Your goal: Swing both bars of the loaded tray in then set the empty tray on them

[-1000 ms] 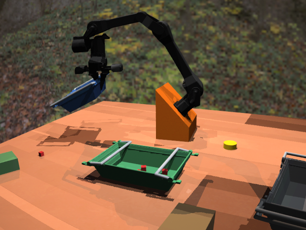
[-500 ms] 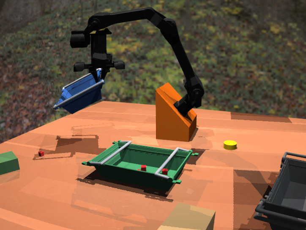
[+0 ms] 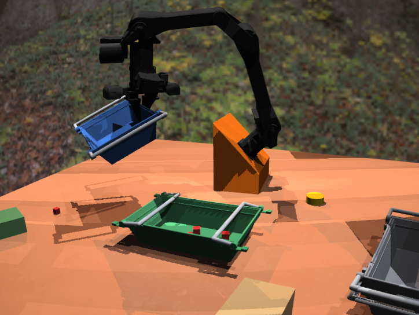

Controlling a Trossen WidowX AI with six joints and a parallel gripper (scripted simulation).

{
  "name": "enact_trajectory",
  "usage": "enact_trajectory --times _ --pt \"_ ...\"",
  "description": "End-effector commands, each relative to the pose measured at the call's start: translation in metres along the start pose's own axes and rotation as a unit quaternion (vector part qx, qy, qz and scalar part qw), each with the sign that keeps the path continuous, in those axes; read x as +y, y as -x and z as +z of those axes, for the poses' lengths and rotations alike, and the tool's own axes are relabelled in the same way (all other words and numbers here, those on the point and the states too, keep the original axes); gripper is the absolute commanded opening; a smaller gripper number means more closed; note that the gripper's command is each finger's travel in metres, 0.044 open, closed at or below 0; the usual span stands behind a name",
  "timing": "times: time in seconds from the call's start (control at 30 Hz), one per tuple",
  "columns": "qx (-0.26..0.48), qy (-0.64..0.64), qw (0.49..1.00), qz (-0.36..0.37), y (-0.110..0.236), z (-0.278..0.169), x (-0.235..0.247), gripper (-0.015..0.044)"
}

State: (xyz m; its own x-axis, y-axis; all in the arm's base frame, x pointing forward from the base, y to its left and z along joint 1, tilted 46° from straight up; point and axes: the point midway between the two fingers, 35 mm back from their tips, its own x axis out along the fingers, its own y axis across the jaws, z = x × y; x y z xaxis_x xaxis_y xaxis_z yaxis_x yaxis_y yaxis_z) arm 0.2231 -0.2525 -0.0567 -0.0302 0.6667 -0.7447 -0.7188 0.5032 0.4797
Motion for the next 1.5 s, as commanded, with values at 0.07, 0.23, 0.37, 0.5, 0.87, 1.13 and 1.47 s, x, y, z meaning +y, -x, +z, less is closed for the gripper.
enact_trajectory --times 0.07,0.23,0.37,0.5,0.87,1.13,1.47 --pt "-0.002 0.056 0.998 -0.016 0.009 0.036 0.000 0.0000" --pt "-0.004 0.098 0.995 -0.015 0.008 0.063 0.003 0.0000" --pt "-0.006 0.132 0.991 -0.014 0.006 0.085 0.007 0.0000" --pt "-0.009 0.166 0.986 -0.013 0.004 0.107 0.011 0.0000" --pt "-0.019 0.258 0.966 -0.007 -0.004 0.165 0.030 0.0000" --pt "-0.028 0.324 0.946 0.000 -0.012 0.204 0.049 0.0000" --pt "-0.033 0.352 0.935 0.003 -0.016 0.220 0.059 0.0000"
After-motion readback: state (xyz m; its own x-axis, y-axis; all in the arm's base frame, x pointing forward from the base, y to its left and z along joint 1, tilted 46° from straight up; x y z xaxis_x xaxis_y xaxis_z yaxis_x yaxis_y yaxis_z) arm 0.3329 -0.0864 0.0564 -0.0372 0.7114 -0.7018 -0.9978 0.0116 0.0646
